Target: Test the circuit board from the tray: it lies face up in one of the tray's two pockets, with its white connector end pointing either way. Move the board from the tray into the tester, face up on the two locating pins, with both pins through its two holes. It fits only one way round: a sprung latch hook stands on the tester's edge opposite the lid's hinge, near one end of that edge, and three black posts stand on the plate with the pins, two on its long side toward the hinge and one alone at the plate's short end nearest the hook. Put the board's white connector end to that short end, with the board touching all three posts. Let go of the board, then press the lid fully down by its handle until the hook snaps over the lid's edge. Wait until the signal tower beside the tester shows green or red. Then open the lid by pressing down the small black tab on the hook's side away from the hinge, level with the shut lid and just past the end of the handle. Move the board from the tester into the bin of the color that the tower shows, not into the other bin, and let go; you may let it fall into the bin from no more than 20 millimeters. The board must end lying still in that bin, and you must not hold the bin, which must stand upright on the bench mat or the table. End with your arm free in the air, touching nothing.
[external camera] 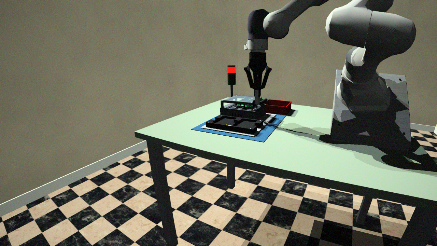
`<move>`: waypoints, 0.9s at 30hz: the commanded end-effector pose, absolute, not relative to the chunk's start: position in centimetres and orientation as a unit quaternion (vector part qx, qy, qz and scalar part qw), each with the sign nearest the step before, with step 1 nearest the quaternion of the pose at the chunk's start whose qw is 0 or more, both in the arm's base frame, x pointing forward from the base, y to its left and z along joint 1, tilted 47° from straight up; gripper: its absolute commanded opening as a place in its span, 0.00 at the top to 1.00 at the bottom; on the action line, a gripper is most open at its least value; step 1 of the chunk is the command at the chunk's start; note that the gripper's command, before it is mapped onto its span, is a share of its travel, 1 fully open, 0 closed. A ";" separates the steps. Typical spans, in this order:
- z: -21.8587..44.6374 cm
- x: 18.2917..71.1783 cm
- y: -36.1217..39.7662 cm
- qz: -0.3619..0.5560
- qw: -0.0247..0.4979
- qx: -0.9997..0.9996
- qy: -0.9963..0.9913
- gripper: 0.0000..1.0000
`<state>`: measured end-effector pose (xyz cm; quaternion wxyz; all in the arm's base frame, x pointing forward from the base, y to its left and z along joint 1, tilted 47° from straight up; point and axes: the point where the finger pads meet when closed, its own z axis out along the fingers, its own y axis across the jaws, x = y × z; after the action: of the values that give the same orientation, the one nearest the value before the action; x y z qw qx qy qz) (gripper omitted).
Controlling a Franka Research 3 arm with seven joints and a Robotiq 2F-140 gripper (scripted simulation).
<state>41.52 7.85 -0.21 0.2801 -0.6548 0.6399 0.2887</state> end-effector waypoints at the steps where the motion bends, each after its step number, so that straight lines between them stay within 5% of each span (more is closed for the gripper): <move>1: -0.3 41.5 8.0 0.289 0.279 -0.654 0.641 1.00; 27: -0.5 41.5 8.2 0.289 0.279 -0.654 0.641 1.00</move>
<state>41.52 8.02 -0.36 0.2802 -0.6546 0.6401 0.2886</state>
